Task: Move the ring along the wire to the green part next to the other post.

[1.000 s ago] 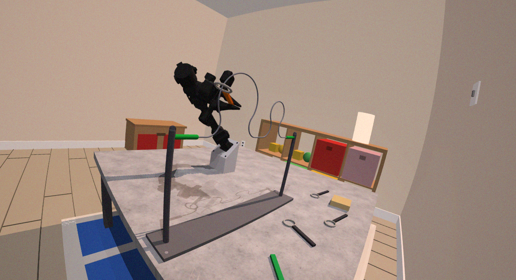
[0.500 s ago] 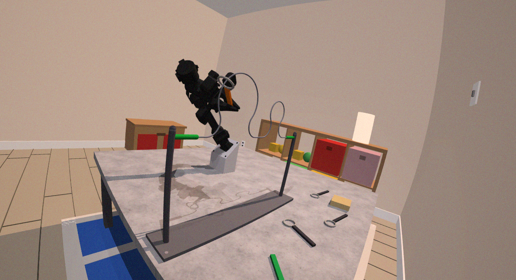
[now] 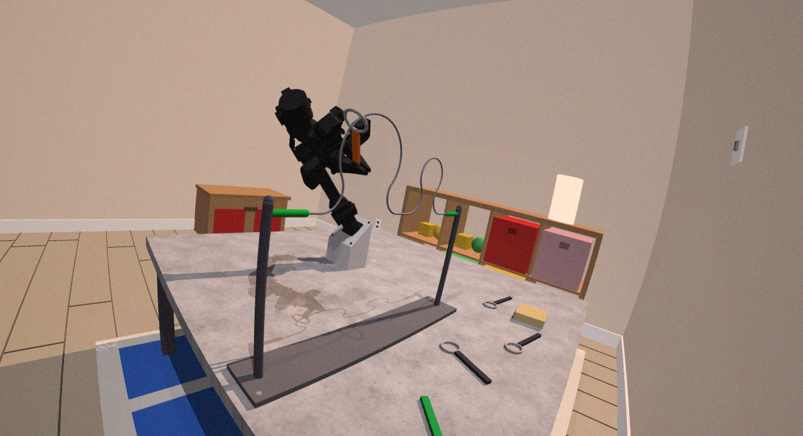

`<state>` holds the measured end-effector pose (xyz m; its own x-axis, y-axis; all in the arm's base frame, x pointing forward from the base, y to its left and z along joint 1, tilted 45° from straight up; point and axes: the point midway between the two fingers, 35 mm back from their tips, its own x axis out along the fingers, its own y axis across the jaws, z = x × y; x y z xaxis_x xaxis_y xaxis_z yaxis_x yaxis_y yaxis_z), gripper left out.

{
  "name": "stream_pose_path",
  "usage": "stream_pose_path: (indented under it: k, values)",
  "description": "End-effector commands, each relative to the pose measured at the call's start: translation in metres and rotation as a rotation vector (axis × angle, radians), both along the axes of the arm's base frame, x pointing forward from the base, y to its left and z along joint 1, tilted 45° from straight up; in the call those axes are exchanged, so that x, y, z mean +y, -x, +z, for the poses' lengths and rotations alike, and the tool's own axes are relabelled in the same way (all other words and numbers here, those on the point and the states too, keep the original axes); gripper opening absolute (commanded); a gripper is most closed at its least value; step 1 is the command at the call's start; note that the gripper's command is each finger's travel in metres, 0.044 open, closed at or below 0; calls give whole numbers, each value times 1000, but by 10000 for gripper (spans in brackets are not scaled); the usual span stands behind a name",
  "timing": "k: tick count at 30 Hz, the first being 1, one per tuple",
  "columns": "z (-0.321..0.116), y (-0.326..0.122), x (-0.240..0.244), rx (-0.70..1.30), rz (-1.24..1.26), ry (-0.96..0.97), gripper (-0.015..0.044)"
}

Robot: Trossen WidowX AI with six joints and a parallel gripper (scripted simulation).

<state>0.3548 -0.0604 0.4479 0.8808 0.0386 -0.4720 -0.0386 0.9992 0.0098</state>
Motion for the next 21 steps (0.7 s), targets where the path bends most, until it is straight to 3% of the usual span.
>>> stream_pose_path:
  k: [1,21]
  values:
    - [-2,0,-1,-2,-2,61,-150]
    - [-1,-1,-8,-24,-20,316,-150]
